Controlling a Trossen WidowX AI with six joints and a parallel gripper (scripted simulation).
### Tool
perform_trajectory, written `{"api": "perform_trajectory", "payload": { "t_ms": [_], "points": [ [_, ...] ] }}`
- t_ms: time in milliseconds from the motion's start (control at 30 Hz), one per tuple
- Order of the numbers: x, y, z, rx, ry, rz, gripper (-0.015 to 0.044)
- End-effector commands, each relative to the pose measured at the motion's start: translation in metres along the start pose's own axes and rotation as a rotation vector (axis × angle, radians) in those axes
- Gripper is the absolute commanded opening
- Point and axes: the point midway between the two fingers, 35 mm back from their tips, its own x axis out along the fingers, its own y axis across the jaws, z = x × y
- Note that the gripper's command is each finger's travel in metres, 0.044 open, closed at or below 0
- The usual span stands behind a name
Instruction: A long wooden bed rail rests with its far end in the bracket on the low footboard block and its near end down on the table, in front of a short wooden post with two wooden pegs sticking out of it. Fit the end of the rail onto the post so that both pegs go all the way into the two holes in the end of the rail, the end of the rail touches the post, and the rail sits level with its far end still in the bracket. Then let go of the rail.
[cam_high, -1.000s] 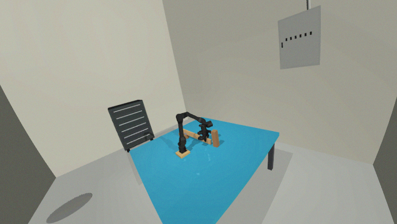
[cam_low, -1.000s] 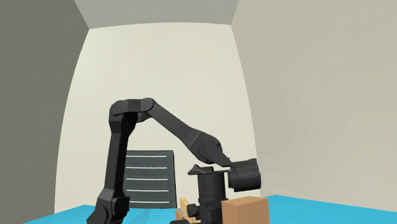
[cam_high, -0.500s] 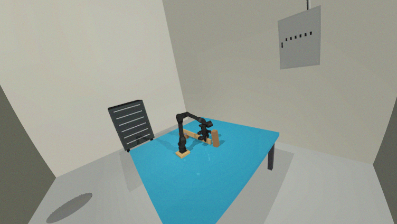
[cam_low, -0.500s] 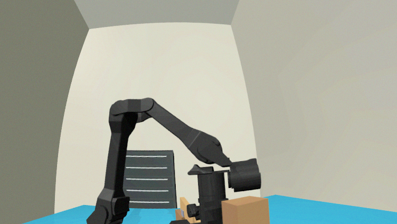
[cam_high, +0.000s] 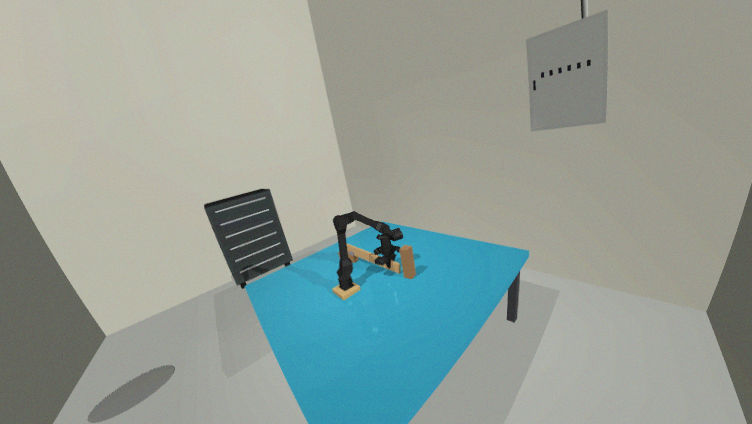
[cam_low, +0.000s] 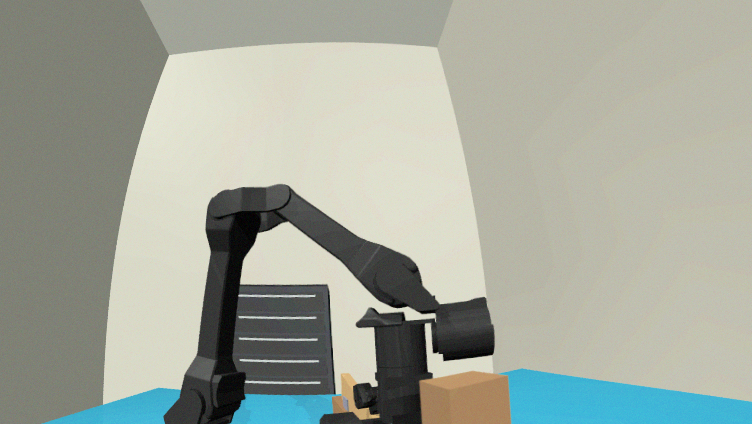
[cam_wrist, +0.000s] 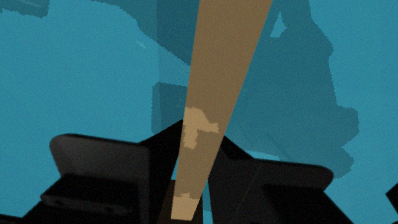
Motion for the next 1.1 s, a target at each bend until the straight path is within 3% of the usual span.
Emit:
{"api": "perform_trajectory", "payload": {
  "t_ms": [0, 1067],
  "points": [
    [-0.005, -0.002, 0.0, -0.001, -0.001, -0.008, 0.0],
    [-0.021, -0.003, 0.0, -0.001, -0.001, -0.009, 0.0]
  ]
}}
